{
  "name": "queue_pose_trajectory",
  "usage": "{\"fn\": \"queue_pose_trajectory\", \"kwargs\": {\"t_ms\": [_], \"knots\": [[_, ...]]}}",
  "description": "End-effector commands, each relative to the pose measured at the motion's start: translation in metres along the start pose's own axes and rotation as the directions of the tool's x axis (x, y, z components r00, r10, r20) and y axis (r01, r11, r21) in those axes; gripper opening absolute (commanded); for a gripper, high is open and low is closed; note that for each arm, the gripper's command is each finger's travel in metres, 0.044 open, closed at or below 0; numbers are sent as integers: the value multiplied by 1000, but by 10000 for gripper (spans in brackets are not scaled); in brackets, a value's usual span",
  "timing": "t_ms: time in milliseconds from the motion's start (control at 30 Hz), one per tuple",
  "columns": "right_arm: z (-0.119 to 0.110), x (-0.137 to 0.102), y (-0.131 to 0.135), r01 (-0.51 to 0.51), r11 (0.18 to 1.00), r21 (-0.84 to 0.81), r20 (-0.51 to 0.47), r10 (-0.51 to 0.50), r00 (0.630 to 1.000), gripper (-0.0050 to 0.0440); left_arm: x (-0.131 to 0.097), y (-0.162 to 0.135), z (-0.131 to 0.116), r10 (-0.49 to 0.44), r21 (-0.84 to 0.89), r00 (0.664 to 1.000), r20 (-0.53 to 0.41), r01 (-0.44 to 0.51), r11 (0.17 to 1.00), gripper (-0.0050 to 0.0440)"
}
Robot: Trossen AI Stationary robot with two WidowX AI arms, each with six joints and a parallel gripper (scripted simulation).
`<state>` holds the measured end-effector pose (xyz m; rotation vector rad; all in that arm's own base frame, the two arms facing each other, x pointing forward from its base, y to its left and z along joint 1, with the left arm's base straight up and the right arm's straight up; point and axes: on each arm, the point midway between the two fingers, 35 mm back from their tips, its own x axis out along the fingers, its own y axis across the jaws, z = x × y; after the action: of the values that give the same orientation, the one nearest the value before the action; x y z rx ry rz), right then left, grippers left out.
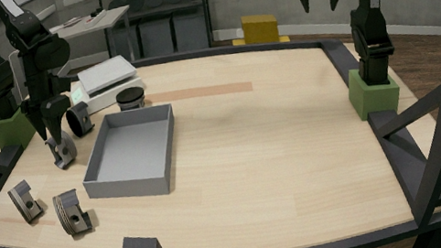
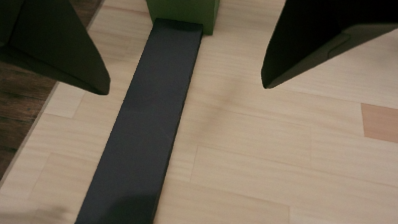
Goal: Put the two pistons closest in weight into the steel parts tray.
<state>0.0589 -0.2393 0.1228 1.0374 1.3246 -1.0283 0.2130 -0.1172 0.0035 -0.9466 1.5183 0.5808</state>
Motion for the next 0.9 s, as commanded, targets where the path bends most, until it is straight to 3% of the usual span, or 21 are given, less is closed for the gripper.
{"fn": "queue_pose_trajectory", "kwargs": {"t_ms": [0, 767, 867], "knots": [[5, -9, 1, -3, 1000, -6, 33, 3, 999, 400, -16, -11, 1, -43, 10, 999, 7, 43, 999, 378], [5, -9, 1, -3, 1000, -6, 33, 3, 999, 400, -49, -11, 0, -43, 13, 999, 6, 43, 999, 378], [5, -9, 1, -3, 1000, -6, 33, 3, 999, 400, -64, -13, -3, -42, 15, 999, 7, 42, 999, 378]]}}
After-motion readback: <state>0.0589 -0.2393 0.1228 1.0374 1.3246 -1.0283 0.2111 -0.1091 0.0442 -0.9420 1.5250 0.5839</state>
